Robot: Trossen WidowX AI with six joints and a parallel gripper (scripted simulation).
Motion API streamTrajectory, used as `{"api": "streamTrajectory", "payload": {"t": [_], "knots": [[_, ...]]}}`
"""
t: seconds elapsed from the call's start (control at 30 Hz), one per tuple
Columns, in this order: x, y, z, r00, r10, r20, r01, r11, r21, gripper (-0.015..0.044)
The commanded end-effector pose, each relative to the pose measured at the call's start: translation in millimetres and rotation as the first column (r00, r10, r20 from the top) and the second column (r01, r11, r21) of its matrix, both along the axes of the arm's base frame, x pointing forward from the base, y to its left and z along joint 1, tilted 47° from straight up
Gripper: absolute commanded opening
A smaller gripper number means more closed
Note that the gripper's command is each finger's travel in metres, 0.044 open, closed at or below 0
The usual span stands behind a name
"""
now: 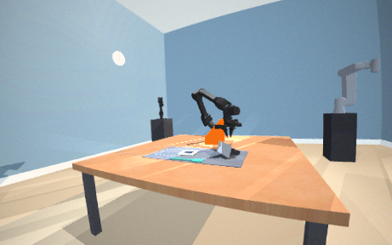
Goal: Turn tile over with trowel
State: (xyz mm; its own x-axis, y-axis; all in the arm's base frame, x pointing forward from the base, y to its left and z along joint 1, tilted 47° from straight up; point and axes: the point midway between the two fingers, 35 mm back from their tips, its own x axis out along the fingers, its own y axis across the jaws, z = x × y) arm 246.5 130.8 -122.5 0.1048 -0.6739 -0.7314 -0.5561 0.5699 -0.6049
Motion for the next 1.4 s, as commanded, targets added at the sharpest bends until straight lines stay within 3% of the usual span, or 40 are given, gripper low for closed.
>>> {"api": "streamTrajectory", "payload": {"t": [0.0, 1.37], "knots": [[-5.4, -8.8, -3.7, 1.0, 0.022, -0.018, -0.023, 0.998, -0.05, 0.01], [31.8, -51.3, 16.9, 1.0, 0.016, -0.022, -0.018, 0.998, -0.059, 0.01]]}}
